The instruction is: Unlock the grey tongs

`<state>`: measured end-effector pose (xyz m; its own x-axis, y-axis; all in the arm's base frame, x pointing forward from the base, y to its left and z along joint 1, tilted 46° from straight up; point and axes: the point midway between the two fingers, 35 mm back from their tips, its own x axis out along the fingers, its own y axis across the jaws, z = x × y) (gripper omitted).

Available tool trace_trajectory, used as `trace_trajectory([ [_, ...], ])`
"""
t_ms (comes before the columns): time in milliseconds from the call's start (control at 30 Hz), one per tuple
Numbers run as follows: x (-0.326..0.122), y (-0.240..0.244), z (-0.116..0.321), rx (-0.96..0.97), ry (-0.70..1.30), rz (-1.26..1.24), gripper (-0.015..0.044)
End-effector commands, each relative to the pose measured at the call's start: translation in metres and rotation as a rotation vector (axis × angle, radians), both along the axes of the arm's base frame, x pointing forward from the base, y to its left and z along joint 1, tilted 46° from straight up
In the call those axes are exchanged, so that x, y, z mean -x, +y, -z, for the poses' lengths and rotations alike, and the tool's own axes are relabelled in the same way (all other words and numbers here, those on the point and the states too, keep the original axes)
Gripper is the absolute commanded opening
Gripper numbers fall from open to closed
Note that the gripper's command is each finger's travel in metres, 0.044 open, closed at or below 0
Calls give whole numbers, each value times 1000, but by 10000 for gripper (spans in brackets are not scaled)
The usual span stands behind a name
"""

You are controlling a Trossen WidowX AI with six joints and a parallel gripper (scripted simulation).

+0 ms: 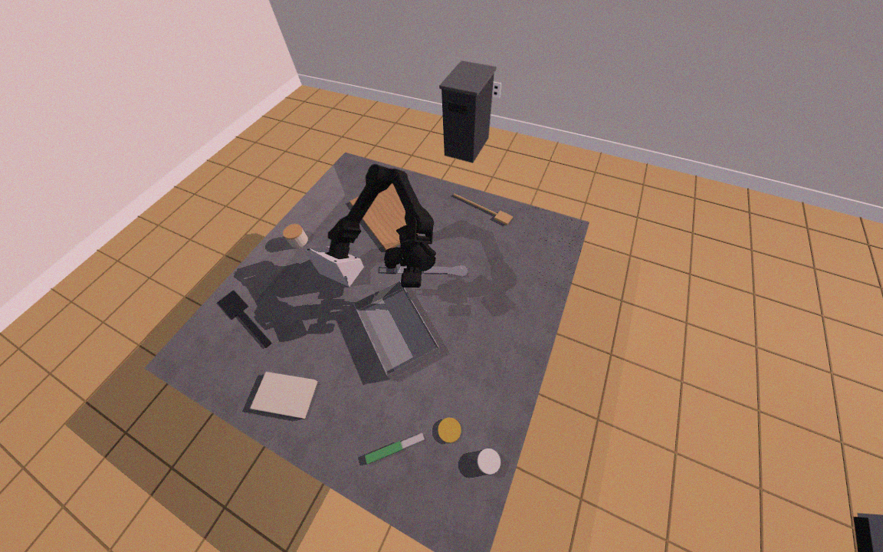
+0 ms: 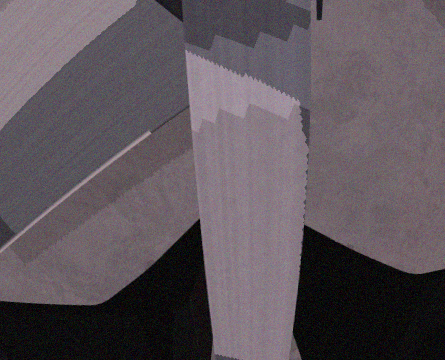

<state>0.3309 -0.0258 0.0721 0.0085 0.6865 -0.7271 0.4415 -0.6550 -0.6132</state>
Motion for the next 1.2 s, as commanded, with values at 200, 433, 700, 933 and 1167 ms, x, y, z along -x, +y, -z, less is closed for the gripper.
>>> trace_trajectory([
  [200, 4, 41, -56, -14, 121, 143, -150],
  [433, 17, 71, -94, -32, 225, 244, -150],
  [700, 32, 94, -122, -48, 311, 320, -150],
  [933, 37, 105, -126, -14, 225, 220, -150],
  [1167, 52, 133, -132, 50, 22, -52, -150],
])
